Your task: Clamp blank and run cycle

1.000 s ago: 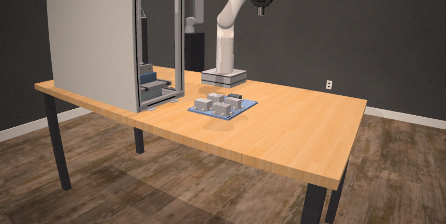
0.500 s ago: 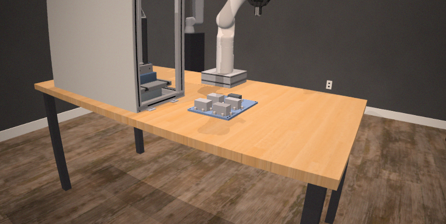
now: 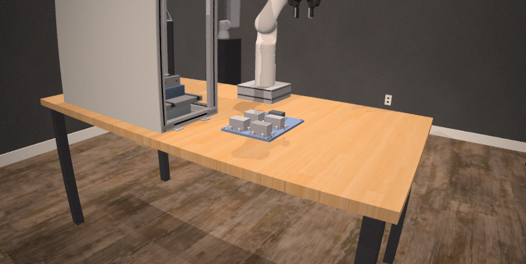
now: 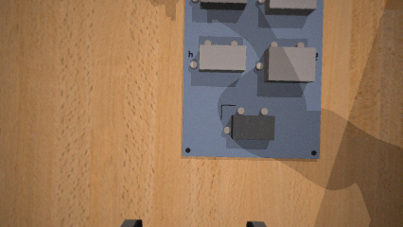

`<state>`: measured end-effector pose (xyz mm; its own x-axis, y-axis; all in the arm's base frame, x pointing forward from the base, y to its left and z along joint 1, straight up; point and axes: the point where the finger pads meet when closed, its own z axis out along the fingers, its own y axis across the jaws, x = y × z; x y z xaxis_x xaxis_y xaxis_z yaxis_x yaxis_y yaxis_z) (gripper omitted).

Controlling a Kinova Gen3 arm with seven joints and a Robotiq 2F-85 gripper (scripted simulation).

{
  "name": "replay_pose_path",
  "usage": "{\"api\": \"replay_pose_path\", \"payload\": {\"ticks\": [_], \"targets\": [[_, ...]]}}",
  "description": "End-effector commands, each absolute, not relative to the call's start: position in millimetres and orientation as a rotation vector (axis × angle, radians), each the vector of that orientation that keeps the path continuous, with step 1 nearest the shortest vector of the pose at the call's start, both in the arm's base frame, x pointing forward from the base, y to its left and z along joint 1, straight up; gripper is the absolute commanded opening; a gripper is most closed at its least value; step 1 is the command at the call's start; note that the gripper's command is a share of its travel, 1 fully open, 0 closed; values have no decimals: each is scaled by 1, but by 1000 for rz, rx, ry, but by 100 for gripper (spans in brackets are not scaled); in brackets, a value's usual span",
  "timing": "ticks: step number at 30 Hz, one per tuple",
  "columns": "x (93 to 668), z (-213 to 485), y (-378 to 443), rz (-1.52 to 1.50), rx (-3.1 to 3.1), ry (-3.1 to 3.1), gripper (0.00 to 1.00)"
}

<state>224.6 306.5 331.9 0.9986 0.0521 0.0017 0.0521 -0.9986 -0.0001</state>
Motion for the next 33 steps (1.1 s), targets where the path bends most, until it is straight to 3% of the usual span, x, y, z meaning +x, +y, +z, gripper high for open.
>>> {"api": "replay_pose_path", "payload": {"ticks": [1,24,33], "targets": [[225,332,307,-4,-3139,-83,100],[225,332,307,-4,-3139,-82,100],[225,332,307,-3,-3126,279,100]]}}
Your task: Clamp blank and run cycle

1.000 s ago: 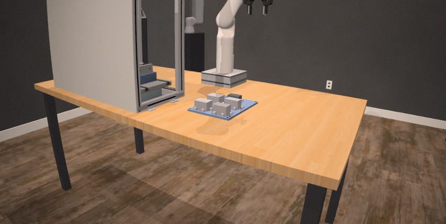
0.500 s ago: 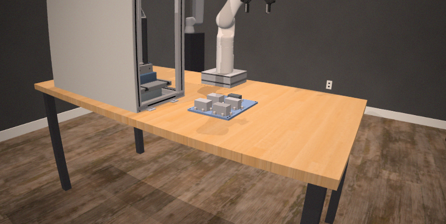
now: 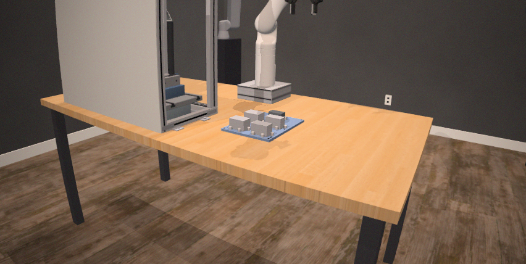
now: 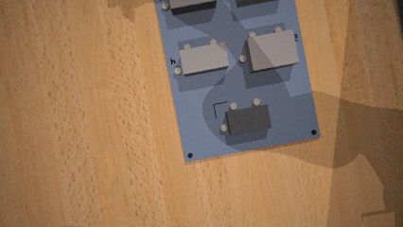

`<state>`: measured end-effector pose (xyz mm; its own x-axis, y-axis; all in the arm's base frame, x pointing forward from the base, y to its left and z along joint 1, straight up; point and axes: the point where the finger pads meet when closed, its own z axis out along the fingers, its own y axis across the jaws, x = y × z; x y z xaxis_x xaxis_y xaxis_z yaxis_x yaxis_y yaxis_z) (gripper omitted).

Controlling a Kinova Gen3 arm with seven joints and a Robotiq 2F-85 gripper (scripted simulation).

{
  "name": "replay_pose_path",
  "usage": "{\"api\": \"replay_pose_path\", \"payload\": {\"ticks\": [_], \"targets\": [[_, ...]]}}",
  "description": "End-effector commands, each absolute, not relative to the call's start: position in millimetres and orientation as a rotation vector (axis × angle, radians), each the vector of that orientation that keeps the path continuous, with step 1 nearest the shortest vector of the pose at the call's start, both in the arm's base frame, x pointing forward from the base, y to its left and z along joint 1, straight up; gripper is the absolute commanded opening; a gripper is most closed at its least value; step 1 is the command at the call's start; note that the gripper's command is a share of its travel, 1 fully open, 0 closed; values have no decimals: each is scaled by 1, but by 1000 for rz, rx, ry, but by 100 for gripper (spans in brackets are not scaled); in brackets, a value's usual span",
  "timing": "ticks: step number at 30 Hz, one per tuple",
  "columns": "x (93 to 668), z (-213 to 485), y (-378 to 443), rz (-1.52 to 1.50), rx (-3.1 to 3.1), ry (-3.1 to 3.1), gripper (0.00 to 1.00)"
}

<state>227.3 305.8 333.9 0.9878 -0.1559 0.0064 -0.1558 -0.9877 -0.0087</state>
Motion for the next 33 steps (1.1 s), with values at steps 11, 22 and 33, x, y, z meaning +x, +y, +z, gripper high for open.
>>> {"api": "replay_pose_path", "payload": {"ticks": [11,22,33], "targets": [[225,332,307,-12,-3099,481,100],[223,332,307,-10,-3074,623,100],[222,331,307,-9,-2983,963,100]]}}
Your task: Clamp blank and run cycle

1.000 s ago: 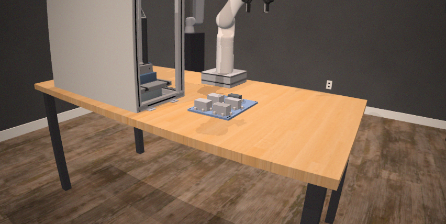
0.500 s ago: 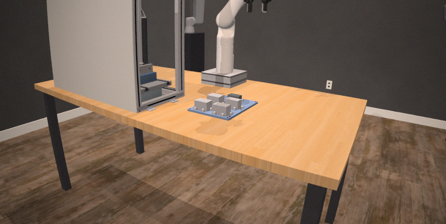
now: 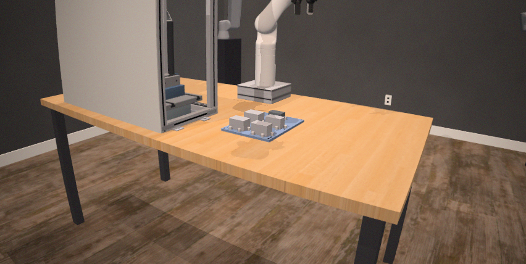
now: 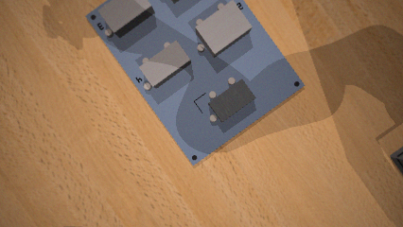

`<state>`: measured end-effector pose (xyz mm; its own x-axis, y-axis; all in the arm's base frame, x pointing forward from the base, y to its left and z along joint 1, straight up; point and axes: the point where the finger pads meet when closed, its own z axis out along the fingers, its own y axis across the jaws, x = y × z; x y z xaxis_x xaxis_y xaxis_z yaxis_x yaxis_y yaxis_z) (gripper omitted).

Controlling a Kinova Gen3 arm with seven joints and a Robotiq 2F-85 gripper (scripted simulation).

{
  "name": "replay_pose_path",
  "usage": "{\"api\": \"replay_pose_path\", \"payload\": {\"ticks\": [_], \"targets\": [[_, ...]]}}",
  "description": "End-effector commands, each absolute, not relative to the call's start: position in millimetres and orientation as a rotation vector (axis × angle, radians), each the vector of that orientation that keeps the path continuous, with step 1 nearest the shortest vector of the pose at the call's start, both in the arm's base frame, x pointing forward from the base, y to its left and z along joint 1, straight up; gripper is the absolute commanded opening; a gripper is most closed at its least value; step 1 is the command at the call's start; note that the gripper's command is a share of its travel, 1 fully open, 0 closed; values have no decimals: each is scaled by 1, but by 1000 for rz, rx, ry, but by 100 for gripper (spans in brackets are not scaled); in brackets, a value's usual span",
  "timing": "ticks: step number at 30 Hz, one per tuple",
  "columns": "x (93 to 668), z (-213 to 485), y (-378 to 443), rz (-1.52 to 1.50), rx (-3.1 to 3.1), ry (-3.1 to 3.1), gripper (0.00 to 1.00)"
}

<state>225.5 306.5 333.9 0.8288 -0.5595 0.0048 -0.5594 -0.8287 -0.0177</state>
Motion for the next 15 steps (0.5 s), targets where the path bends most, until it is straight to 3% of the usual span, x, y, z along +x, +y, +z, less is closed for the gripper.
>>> {"api": "replay_pose_path", "payload": {"ticks": [1,15], "targets": [[222,331,307,-9,-2983,963,100],[222,331,307,-3,-2926,1127,100]]}}
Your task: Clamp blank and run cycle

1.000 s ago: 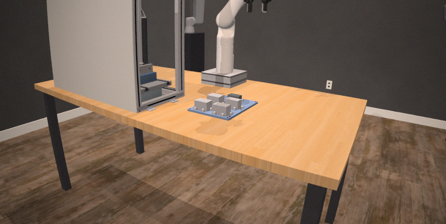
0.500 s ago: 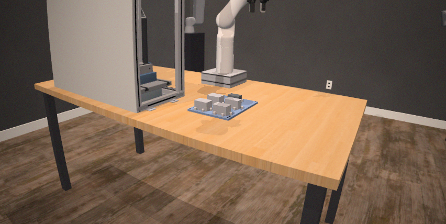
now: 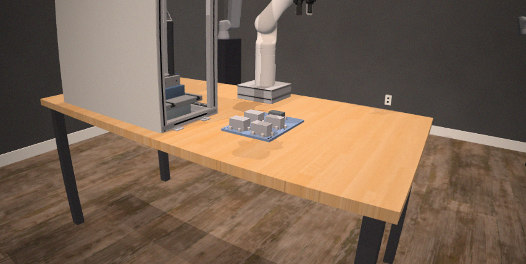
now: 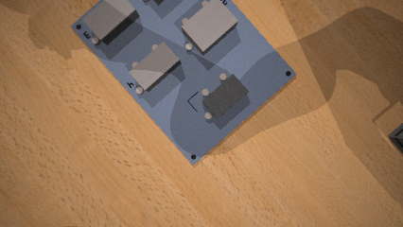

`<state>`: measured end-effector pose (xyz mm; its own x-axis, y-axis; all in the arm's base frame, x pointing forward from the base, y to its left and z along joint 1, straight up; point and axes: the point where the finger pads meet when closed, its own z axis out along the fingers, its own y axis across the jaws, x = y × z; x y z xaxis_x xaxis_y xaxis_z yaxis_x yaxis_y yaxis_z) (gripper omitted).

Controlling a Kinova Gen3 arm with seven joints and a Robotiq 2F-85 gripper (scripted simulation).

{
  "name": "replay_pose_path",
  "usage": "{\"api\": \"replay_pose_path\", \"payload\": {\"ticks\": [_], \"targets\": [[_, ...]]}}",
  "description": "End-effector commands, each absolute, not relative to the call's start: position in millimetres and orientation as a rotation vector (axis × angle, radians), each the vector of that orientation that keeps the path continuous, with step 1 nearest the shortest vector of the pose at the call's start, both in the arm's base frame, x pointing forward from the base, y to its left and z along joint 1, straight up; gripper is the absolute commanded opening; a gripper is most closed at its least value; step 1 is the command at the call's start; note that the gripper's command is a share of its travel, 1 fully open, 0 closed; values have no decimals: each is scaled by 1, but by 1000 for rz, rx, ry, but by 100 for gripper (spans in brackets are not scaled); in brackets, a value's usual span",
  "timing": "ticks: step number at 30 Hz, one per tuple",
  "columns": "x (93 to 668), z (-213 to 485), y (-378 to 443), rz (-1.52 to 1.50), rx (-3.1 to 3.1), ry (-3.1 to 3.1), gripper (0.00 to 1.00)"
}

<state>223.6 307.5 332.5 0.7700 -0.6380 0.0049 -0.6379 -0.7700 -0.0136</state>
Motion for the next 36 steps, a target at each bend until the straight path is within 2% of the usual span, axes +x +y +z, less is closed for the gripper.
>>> {"api": "replay_pose_path", "payload": {"ticks": [1,11,16,28,36], "targets": [[222,331,307,-3,-2926,1127,100],[222,331,307,-3,-2926,1127,100],[225,332,306,-10,-2784,1437,100],[225,332,306,-10,-2784,1437,100],[225,332,307,-10,-2607,1735,100]]}}
